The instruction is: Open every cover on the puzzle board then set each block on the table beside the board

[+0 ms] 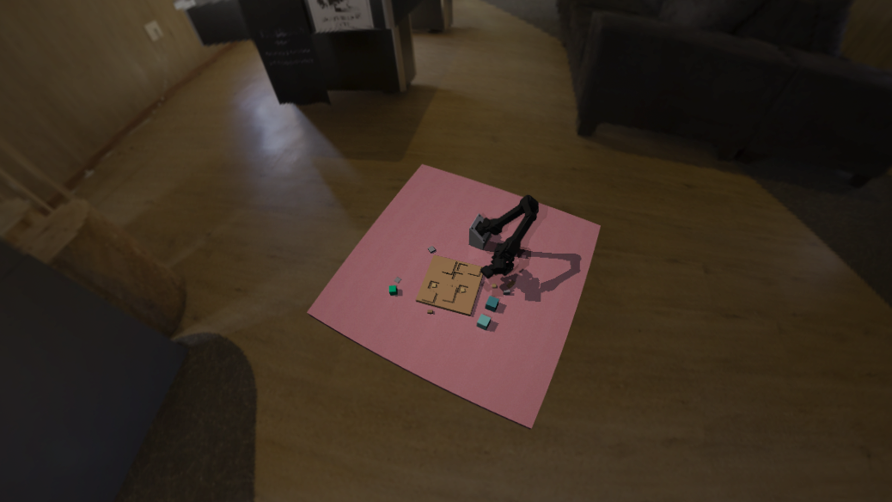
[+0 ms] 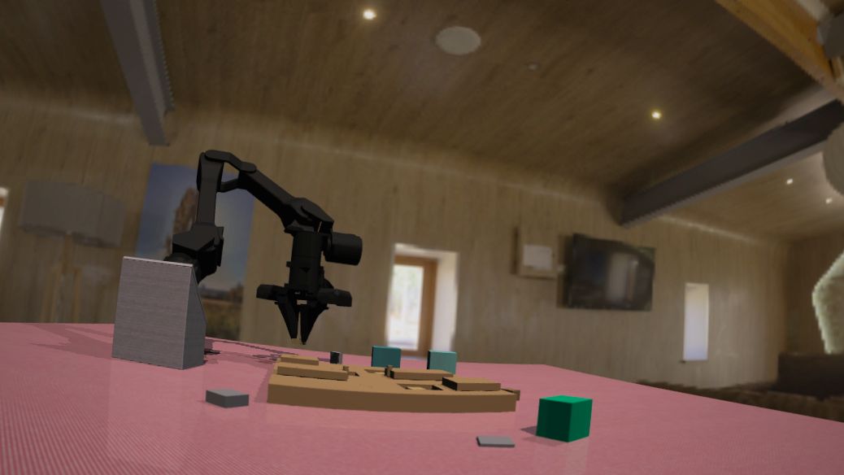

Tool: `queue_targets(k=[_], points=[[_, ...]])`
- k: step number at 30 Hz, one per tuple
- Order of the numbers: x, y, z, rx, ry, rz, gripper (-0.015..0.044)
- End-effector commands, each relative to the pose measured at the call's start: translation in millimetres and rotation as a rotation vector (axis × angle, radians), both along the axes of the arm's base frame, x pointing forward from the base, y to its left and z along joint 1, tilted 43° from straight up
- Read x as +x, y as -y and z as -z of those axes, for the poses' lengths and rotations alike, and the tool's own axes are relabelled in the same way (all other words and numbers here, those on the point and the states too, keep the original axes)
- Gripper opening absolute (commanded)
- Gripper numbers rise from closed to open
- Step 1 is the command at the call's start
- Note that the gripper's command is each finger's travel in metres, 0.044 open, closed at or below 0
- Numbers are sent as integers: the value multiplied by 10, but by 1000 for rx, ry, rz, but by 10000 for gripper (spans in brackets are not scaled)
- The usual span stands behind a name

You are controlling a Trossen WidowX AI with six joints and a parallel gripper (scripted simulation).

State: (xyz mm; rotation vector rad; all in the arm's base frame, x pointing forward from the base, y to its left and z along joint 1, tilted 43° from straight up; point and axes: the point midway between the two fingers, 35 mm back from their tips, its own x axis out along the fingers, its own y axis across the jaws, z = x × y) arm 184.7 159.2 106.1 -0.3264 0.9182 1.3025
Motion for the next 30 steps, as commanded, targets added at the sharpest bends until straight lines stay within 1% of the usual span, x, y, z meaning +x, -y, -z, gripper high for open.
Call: queue_targets(k=[1, 30], points=[[-18, -37, 61, -4, -8, 1, 80], [-103, -343, 334, 14, -11, 4, 80]])
